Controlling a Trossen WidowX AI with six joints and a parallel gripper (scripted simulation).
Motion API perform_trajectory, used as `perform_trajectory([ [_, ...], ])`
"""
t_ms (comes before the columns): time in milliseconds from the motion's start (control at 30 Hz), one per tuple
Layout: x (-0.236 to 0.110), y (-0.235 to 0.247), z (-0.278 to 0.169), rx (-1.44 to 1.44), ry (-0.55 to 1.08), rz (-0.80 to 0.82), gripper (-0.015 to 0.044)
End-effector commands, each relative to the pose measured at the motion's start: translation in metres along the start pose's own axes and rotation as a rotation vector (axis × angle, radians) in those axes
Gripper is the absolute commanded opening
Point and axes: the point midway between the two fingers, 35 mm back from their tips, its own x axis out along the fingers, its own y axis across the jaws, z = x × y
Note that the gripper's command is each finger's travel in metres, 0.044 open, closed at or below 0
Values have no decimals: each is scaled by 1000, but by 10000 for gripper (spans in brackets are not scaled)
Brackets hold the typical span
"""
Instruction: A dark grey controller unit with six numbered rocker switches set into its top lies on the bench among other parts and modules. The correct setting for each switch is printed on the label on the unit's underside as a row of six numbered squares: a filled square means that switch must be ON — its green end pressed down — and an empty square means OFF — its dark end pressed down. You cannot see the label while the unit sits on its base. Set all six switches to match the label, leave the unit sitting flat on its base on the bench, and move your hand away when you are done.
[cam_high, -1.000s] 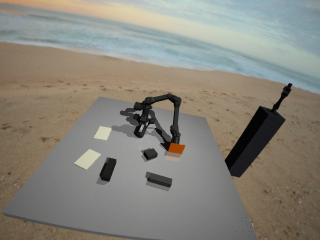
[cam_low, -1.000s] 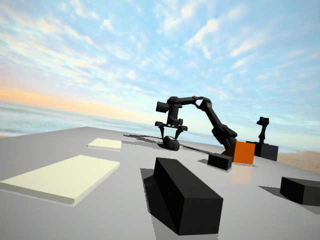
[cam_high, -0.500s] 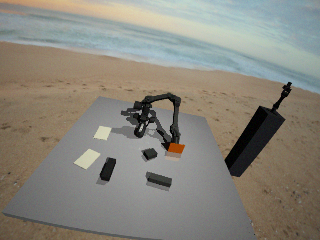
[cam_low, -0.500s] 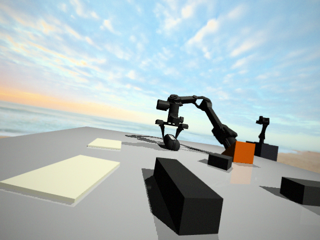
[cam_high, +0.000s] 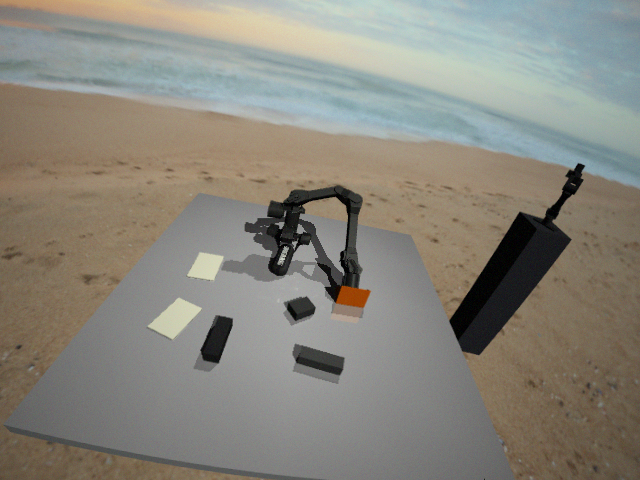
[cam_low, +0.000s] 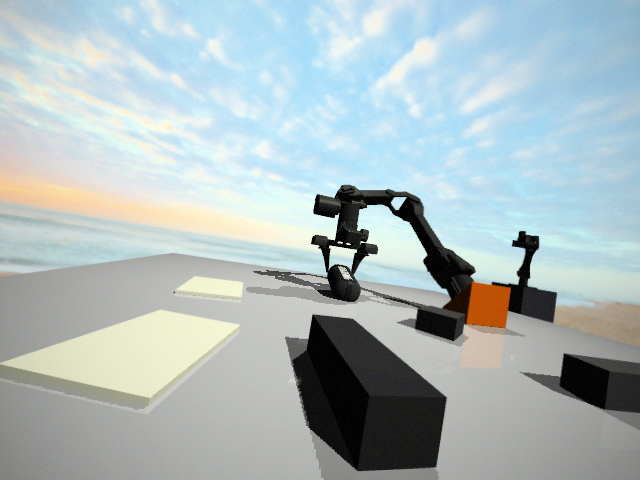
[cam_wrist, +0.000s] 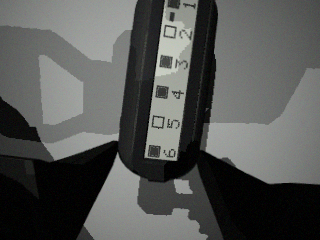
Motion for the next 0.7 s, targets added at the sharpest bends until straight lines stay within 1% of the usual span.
perform_trajectory([
  [0, -5, -2, 2, 6, -3, -7, 336],
  [667, -19, -2, 11, 5, -4, -7, 336],
])
